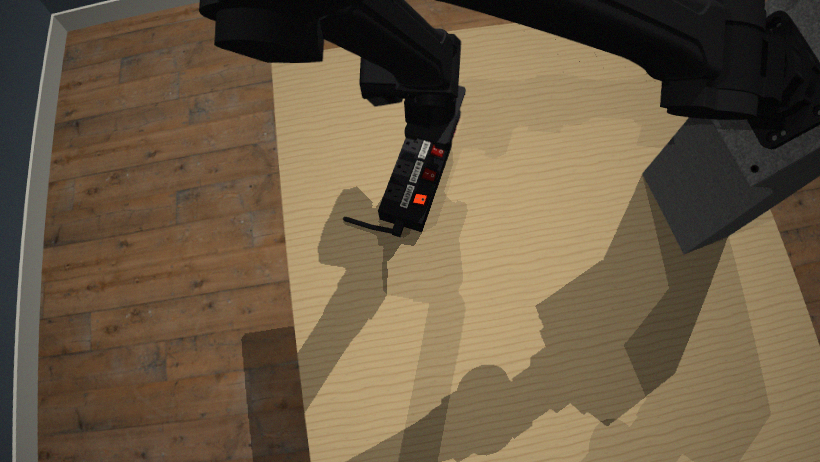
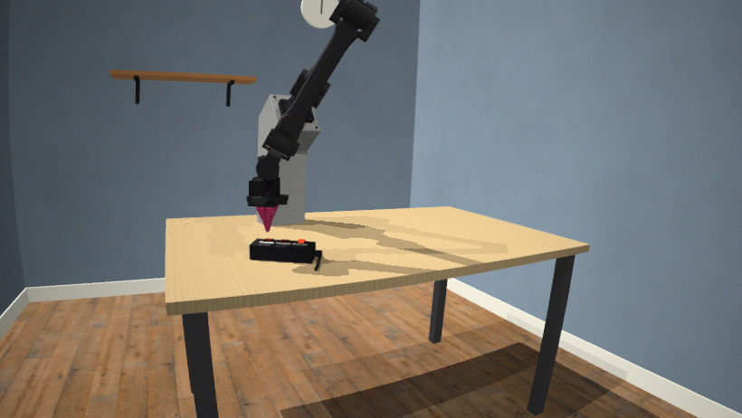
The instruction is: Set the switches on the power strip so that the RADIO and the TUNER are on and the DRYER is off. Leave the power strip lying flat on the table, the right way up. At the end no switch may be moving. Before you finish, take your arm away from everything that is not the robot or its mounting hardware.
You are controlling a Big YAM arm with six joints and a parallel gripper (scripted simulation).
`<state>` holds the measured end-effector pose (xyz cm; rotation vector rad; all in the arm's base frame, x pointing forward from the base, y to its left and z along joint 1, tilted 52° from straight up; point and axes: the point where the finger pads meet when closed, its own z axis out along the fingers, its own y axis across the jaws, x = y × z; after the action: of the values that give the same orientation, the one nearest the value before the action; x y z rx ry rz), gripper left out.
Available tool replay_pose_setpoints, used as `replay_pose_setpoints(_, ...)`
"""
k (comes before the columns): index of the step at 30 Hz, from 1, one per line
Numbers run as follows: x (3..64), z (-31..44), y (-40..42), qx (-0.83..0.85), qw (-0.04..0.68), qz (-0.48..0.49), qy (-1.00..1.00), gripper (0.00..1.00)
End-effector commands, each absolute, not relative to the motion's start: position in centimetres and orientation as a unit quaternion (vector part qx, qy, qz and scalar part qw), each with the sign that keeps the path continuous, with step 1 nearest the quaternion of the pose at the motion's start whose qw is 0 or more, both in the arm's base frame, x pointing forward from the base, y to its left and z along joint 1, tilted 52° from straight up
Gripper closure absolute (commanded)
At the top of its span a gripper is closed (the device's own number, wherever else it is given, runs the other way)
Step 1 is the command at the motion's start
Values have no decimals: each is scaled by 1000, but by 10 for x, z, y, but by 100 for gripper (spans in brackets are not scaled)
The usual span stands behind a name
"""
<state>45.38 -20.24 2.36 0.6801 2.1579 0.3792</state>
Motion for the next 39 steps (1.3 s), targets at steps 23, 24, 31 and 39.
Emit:
replay_pose_setpoints(23,470,20,-204,272,420,151,853,100)
replay_pose_setpoints(24,470,20,-204,272,420,151,853,100)
replay_pose_setpoints(31,470,20,-204,271,420,151,853,100)
replay_pose_setpoints(39,470,20,-204,271,420,151,853,100)
